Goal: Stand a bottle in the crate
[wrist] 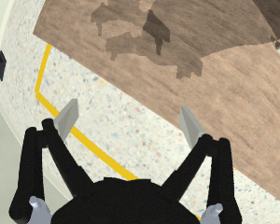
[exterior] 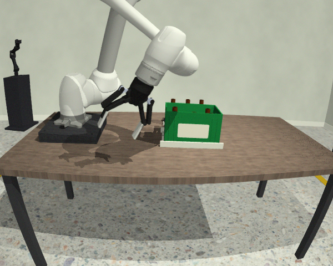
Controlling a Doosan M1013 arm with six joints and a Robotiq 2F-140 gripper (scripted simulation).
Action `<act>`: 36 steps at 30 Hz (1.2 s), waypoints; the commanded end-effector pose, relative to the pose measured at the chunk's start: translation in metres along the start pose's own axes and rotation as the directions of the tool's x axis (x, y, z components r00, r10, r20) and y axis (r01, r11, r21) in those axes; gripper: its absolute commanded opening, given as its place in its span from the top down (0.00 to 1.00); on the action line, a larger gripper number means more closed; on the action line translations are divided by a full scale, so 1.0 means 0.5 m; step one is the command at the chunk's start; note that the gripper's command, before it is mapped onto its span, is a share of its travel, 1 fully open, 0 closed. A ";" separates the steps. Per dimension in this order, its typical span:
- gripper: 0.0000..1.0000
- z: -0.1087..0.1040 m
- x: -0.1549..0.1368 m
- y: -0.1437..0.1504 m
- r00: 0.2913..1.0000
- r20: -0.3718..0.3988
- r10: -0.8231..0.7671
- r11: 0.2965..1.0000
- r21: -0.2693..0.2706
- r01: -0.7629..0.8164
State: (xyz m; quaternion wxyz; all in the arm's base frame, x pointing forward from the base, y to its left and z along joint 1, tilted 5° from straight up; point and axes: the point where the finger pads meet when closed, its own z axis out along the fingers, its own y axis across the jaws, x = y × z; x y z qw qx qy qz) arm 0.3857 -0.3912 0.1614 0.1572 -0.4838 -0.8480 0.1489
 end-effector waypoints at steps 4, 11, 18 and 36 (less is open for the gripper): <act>0.00 0.000 0.000 0.000 1.000 0.000 0.000 1.000 0.000 0.000; 0.00 0.000 0.000 0.000 1.000 0.000 0.000 1.000 0.000 0.000; 0.00 -0.002 0.000 -0.001 1.000 0.000 0.000 1.000 0.000 0.000; 0.00 -0.224 0.053 0.067 0.996 0.075 -0.056 0.996 -0.064 0.061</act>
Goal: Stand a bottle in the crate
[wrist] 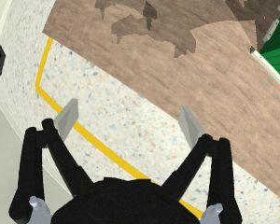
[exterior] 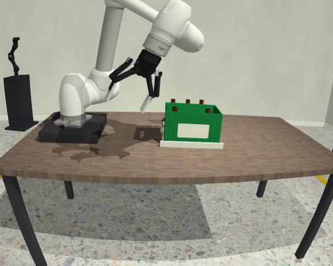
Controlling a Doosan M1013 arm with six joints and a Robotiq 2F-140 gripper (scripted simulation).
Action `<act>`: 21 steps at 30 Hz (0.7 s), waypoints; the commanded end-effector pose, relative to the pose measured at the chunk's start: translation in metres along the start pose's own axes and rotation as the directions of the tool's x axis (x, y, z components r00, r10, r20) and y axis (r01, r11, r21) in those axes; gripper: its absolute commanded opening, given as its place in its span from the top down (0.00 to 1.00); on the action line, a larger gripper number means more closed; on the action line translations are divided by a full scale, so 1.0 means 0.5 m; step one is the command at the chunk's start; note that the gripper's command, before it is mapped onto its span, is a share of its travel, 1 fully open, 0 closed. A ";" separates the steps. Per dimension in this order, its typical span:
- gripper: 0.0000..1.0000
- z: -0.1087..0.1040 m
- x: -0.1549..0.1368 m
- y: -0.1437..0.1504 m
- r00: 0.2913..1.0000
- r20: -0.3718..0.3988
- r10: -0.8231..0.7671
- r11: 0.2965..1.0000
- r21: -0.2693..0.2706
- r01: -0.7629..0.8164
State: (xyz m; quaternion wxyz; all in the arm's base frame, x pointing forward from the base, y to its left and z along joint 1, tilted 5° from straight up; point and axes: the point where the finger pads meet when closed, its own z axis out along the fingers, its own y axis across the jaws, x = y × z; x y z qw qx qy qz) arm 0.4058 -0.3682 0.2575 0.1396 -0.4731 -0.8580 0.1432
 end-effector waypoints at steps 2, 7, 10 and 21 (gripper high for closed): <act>0.00 -0.046 0.019 0.156 0.991 0.107 -0.083 0.991 -0.100 0.094; 0.00 -0.098 0.064 0.319 0.976 0.172 -0.135 0.972 -0.169 0.164; 0.00 -0.129 0.107 0.412 0.957 0.228 -0.179 0.944 -0.235 0.233; 0.00 -0.225 0.276 0.704 0.927 0.293 -0.235 0.887 -0.325 0.327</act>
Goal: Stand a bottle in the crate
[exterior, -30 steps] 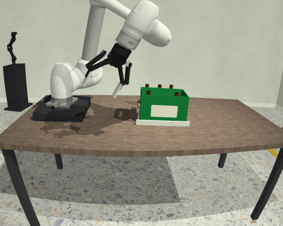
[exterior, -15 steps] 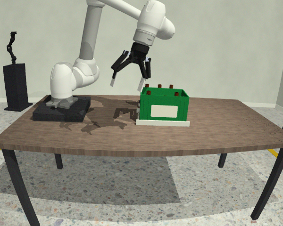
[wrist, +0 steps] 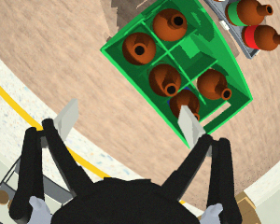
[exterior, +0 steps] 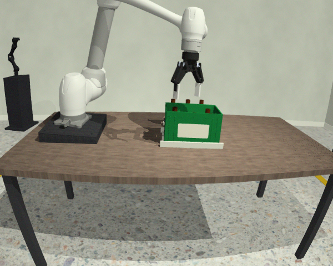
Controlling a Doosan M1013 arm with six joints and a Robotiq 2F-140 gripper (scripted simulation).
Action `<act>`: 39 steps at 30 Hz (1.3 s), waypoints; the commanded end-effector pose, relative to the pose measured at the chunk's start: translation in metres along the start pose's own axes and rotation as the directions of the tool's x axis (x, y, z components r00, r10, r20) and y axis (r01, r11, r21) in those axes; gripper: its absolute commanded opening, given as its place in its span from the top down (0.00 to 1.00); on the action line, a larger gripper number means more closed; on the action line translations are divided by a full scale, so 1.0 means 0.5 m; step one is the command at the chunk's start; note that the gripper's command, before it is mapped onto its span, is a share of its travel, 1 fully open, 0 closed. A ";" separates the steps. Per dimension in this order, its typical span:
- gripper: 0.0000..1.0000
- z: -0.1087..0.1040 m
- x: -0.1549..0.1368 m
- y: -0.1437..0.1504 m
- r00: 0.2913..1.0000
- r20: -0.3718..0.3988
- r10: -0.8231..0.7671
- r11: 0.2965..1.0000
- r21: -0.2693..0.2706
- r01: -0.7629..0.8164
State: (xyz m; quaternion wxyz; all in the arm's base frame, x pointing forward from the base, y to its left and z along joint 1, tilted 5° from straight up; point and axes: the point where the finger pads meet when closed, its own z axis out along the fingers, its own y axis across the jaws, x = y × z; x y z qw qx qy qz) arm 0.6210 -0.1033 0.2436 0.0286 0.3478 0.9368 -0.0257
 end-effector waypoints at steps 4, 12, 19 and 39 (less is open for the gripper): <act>0.00 -0.004 0.025 0.145 1.000 0.014 -0.017 0.999 -0.028 0.018; 1.00 -0.004 0.025 0.145 1.000 0.014 -0.017 0.999 -0.028 0.018; 1.00 -0.004 0.025 0.145 1.000 0.014 -0.017 0.999 -0.028 0.018; 1.00 -0.004 0.025 0.145 1.000 0.014 -0.017 0.999 -0.028 0.018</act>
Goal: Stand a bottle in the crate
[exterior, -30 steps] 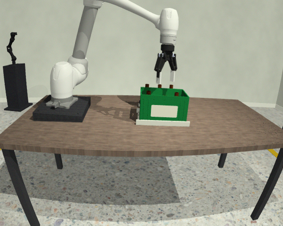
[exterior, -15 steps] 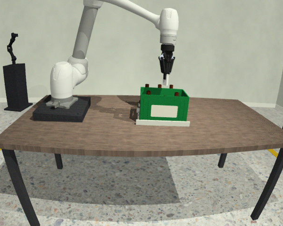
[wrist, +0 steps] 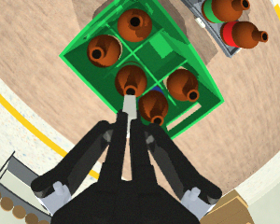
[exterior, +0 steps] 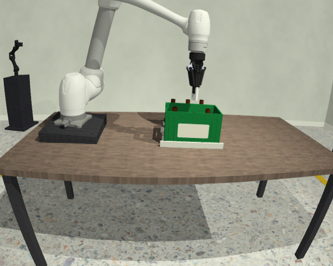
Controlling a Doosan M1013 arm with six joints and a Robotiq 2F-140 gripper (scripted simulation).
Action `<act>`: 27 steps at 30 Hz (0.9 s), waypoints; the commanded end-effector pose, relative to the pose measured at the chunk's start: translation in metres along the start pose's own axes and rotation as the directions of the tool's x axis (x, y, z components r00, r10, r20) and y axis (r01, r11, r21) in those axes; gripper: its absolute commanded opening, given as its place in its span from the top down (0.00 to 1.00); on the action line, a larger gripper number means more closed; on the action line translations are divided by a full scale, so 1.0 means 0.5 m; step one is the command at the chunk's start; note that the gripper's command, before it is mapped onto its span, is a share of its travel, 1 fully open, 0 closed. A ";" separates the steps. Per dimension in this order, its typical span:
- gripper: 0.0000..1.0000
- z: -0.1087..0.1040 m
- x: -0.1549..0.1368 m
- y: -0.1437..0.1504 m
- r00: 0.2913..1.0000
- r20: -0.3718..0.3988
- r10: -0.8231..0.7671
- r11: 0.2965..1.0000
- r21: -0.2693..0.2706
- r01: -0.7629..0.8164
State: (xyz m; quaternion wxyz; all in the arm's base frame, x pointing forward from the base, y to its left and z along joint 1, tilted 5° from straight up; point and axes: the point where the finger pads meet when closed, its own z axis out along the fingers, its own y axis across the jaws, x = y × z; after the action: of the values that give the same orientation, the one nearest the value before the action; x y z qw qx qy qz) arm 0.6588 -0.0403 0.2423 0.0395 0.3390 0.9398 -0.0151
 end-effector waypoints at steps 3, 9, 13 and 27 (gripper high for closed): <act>1.00 0.000 0.016 0.024 1.000 0.000 -0.006 1.000 0.000 0.006; 1.00 0.002 0.126 0.166 0.999 -0.002 -0.045 0.999 0.000 0.045; 1.00 0.001 0.214 0.241 0.995 -0.001 -0.096 0.995 0.000 0.096; 0.62 0.001 0.427 0.424 0.993 0.000 -0.117 0.993 0.000 0.117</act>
State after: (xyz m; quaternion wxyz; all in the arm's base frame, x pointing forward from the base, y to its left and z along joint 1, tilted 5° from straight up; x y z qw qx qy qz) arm 0.6300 0.2569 0.2237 0.0387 0.2835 0.9581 -0.0169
